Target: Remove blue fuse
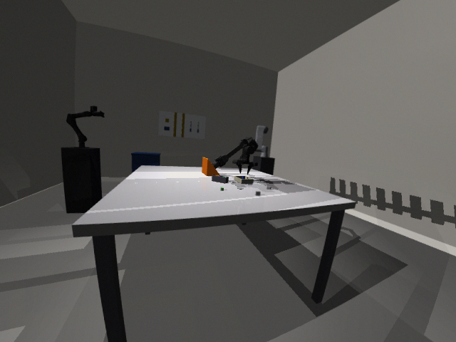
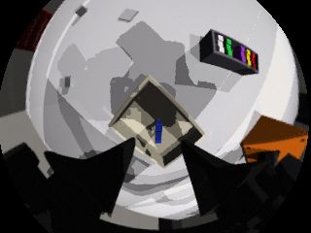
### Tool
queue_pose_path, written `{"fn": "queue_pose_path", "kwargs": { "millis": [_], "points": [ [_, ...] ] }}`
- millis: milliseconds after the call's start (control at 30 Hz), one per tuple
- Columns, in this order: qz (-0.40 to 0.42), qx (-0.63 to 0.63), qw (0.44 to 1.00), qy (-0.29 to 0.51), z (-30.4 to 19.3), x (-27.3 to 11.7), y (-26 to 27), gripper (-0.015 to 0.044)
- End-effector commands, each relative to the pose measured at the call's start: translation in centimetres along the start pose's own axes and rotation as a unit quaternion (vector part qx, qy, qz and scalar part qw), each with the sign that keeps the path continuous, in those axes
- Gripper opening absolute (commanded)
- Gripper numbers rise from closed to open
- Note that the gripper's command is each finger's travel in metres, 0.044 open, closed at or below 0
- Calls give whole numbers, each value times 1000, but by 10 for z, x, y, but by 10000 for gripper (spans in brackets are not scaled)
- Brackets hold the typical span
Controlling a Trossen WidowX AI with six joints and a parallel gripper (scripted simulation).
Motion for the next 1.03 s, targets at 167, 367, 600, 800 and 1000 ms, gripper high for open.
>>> {"fn": "queue_pose_path", "kwargs": {
  "millis": [167,367,600,800,1000],
  "points": [
    [-1,1,1000,1,0,-35,0,330],
    [-1,1,1000,1,0,-35,0,330],
    [0,3,1000,3,0,-34,0,330],
    [0,3,1000,3,0,-34,0,330],
    [0,3,1000,3,0,-34,0,330]
  ]
}}
Point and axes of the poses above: the point midway between the two fingers, 35 mm back from their tips, its own x axis out along the fingers, its own y axis across the jaws, z = x × y, the point moved 5 cm from there along -x, back along the fingers, and after that the axes turned 11 degrees about x, right-handed, at the moved point
